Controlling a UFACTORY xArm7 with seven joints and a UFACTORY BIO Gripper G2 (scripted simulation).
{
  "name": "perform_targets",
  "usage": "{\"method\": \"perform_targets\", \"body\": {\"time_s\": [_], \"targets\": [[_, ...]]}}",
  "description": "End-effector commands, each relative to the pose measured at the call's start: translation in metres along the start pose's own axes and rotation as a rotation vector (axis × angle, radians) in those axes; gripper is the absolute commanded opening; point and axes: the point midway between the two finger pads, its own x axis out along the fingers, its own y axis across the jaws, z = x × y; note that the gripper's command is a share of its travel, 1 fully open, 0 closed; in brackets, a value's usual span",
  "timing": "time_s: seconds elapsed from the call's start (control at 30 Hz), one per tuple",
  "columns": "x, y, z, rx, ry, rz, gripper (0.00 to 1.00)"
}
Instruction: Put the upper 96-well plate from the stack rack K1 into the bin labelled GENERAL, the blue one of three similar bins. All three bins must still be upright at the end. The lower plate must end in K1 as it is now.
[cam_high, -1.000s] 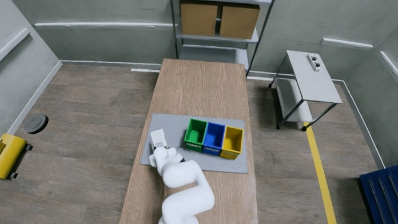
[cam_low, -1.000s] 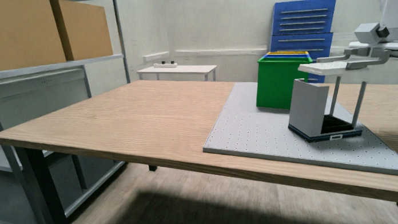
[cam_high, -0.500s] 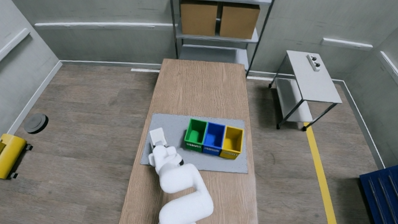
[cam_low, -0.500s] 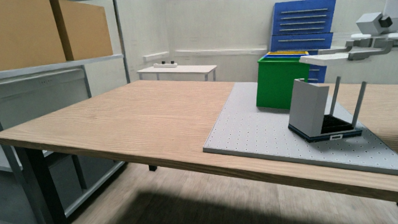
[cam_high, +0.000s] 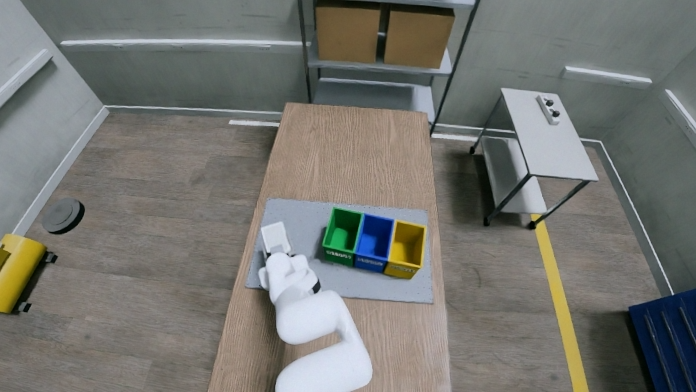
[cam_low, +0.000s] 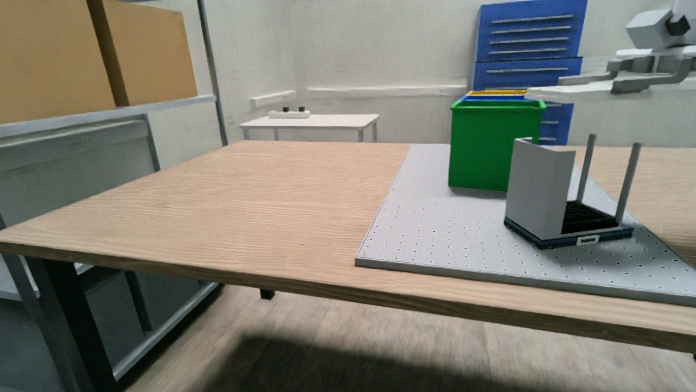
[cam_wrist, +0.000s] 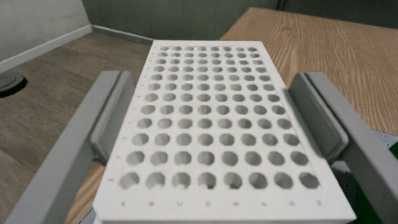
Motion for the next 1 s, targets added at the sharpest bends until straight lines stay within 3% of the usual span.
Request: {"method": "perform_targets", "body": {"time_s": [0.0, 0.13, 0.8, 0.97], "targets": [[0.001, 0.000, 0.001, 0.000, -0.002, 0.000, 0.00], [0.001, 0.000, 0.001, 0.000, -0.002, 0.000, 0.00], [-0.016, -0.058, -0.002, 0.001, -0.002, -0.600, 0.00], [-0.020, -0.070, -0.002, 0.001, -0.002, -0.607, 0.00]]}}
